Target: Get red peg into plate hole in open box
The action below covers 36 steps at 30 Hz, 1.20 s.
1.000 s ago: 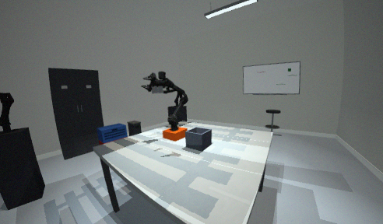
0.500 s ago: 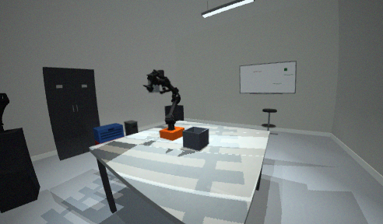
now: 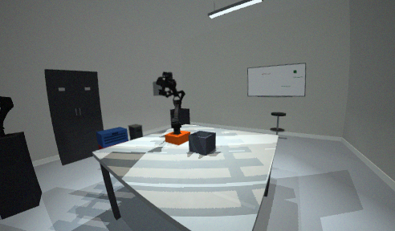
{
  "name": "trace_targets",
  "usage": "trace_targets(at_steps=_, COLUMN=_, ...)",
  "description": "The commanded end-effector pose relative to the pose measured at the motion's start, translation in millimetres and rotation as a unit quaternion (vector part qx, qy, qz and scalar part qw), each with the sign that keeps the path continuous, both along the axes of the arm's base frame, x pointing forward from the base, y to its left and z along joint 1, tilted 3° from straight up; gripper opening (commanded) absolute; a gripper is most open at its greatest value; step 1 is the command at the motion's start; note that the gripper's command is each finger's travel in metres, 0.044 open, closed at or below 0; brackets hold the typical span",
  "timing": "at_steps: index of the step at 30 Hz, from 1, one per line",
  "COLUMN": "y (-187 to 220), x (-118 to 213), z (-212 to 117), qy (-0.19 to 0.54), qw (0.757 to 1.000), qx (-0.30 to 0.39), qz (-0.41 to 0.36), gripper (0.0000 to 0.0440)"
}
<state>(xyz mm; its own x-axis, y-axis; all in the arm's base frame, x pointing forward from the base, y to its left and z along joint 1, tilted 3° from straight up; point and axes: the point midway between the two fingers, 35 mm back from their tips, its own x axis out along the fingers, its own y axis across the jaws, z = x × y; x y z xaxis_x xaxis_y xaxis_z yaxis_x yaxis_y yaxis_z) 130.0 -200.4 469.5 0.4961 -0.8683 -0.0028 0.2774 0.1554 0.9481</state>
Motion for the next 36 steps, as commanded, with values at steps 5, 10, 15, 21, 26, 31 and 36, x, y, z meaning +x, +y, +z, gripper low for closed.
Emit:
trace_targets(at_steps=5, y=21.3, x=32.2, z=-10.8, qy=-0.05, qw=0.994, qx=0.06, qz=0.077, gripper=0.044)
trace_targets(at_steps=10, y=38.1, x=51.1, z=-18.8, qy=-0.076, qw=0.984, qx=0.105, qz=0.125, gripper=0.044)
trace_targets(at_steps=15, y=56.5, x=68.1, z=-27.8, qy=-0.096, qw=0.969, qx=0.153, qz=0.169, gripper=0.044)
trace_targets(at_steps=21, y=80.5, x=85.8, z=-39.9, qy=-0.112, qw=0.946, qx=0.213, qz=0.217, gripper=0.044)
trace_targets(at_steps=26, y=102.0, x=98.4, z=-51.2, qy=-0.117, qw=0.923, qx=0.266, qz=0.252, gripper=0.044)
trace_targets(at_steps=31, y=124.7, x=108.8, z=-63.5, qy=-0.116, qw=0.897, qx=0.319, qz=0.283, gripper=0.0439)
trace_targets(at_steps=36, y=148.4, x=117.0, z=-77.0, qy=-0.107, qw=0.869, qx=0.371, qz=0.308, gripper=0.0437)
